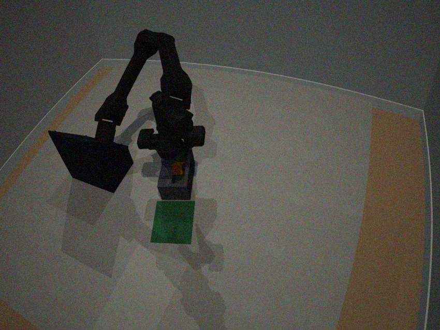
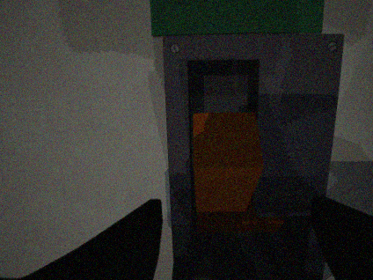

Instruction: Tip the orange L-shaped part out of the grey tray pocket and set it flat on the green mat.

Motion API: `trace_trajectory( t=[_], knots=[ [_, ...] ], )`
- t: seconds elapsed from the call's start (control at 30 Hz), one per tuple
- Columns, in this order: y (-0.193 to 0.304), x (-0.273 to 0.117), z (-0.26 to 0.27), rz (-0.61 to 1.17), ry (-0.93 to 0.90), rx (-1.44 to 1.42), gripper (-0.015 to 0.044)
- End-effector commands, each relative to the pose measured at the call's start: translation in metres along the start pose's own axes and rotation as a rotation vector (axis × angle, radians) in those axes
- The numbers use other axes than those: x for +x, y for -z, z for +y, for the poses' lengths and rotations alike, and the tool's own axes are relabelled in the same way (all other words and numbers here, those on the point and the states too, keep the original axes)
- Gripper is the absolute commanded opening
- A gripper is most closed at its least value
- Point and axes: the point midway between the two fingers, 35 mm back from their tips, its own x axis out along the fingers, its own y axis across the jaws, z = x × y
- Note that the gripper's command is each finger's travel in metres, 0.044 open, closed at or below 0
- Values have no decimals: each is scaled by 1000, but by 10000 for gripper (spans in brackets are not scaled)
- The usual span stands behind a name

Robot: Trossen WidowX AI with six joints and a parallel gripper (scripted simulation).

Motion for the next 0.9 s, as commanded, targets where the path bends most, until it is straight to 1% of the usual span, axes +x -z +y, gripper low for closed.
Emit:
trace_trajectory(
  t=[0.0, 0.87],
  knots=[
    [-1, 5, 0, 1, -6, 8, 280],
    [0, 46, 1, 2, -7, 8, 280]
  ],
)
